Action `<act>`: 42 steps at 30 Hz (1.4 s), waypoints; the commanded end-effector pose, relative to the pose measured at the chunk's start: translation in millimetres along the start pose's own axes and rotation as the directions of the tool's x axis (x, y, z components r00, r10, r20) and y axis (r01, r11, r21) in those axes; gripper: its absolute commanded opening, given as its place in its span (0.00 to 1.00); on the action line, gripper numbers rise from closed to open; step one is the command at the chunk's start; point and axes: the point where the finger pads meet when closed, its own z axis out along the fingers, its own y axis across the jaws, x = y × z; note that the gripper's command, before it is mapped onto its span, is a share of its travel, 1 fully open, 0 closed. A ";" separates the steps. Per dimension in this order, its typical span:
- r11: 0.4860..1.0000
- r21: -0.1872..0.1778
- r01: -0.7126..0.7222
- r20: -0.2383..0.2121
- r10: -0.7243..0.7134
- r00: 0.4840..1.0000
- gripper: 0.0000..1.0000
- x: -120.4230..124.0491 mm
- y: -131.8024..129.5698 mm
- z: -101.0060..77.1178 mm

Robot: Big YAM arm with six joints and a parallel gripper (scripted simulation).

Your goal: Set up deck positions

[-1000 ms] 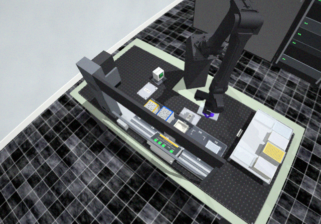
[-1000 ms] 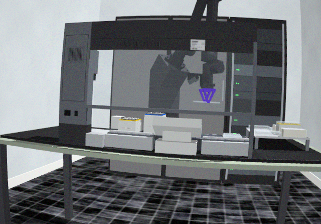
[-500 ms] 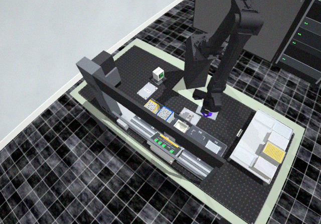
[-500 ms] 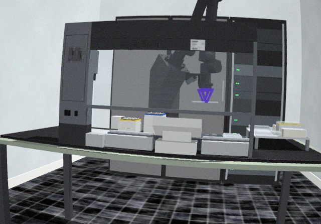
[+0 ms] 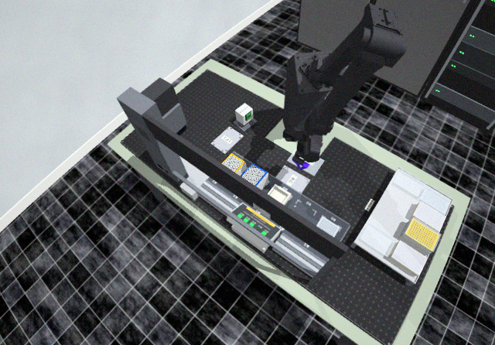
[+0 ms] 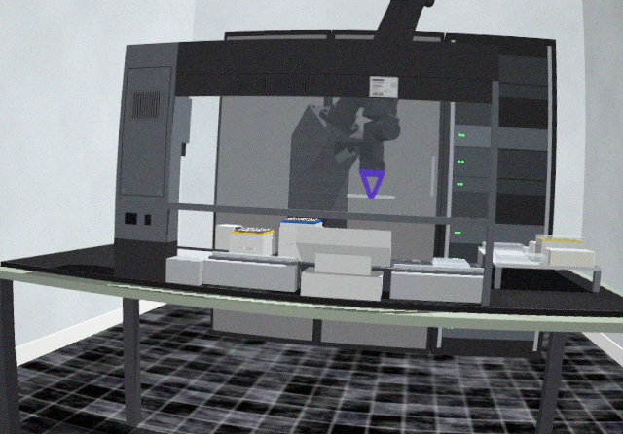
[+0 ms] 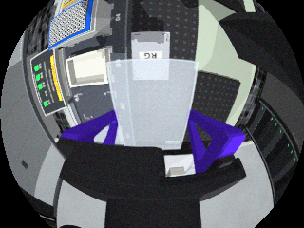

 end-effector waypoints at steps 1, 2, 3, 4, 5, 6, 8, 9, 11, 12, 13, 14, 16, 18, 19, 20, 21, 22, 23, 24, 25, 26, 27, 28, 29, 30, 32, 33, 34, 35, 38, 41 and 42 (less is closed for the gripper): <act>1.000 0.000 -0.004 0.020 0.004 1.000 0.00 -23.2 -5.6 -0.7; 1.000 0.001 -0.005 0.020 0.005 1.000 0.00 -28.2 -6.2 -0.8; 1.000 0.001 -0.005 0.020 0.005 1.000 0.00 -33.1 -6.8 -1.0; 1.000 0.001 -0.005 0.020 0.005 1.000 0.00 -38.1 -7.5 -1.2; 1.000 0.002 -0.006 0.020 0.006 1.000 0.00 -43.1 -8.1 -1.4; 1.000 0.002 -0.006 0.020 0.006 1.000 0.00 -48.0 -8.7 -1.5; 1.000 0.002 -0.007 0.020 0.007 1.000 0.00 -52.9 -9.3 -1.7; 1.000 0.002 -0.007 0.020 0.007 1.000 0.00 -53.0 -9.3 -1.7; 1.000 -0.014 0.023 -0.004 -0.023 1.000 0.00 -39.7 -2.2 -3.3; 1.000 -0.014 0.023 -0.004 -0.023 1.000 0.00 -39.7 -2.2 -3.3; 1.000 -0.014 0.023 -0.004 -0.023 1.000 0.00 -39.7 -2.2 -3.3; 0.999 -0.025 0.022 -0.002 -0.022 1.000 0.00 -39.9 3.8 -3.0; 1.000 -0.016 0.000 0.013 0.000 1.000 0.00 -47.5 9.7 -3.4; 1.000 -0.015 0.000 0.015 0.001 1.000 0.00 -48.4 9.1 -2.7; 1.000 -0.018 0.010 0.008 -0.010 1.000 0.00 -44.5 9.3 -1.9; 1.000 -0.015 0.014 0.005 -0.014 1.000 0.00 -42.8 8.4 -1.4; 1.000 -0.006 -0.003 0.012 0.003 1.000 0.00 -46.4 2.4 -1.9; 1.000 -0.006 -0.003 0.012 0.003 1.000 0.00 -46.4 2.4 -1.9; 1.000 -0.006 -0.003 0.012 0.003 1.000 0.00 -46.3 2.5 -1.9; 1.000 -0.006 -0.003 0.012 0.003 1.000 0.00 -46.2 2.5 -1.9; 1.000 -0.006 -0.003 0.012 0.003 1.000 0.00 -46.2 2.6 -1.8; 1.000 -0.006 -0.003 0.012 0.003 1.000 0.00 -46.1 2.6 -1.8; 1.000 -0.006 -0.003 0.012 0.003 1.000 0.00 -46.0 2.7 -1.8; 1.000 -0.006 -0.003 0.012 0.003 1.000 0.00 -46.0 2.7 -1.8; 1.000 -0.006 -0.003 0.012 0.003 1.000 0.00 -46.0 2.7 -1.8; 1.000 -0.006 -0.003 0.012 0.003 1.000 0.00 -46.0 2.7 -1.8; 1.000 -0.006 -0.003 0.012 0.003 1.000 0.00 -45.8 2.8 -1.8; 1.000 -0.006 -0.003 0.012 0.003 1.000 0.00 -45.8 2.9 -1.8; 1.000 -0.010 0.019 0.003 -0.019 1.000 0.00 -39.6 7.5 -1.9; 1.000 -0.013 0.020 0.002 -0.020 1.000 0.00 -39.1 8.4 -2.0; 1.000 -0.016 0.016 0.003 -0.016 1.000 0.00 -39.8 9.6 -2.4; 1.000 -0.014 0.016 0.003 -0.016 1.000 0.00 -39.5 9.3 -2.1; 1.000 -0.014 0.016 0.003 -0.016 1.000 0.00 -39.3 9.3 -2.1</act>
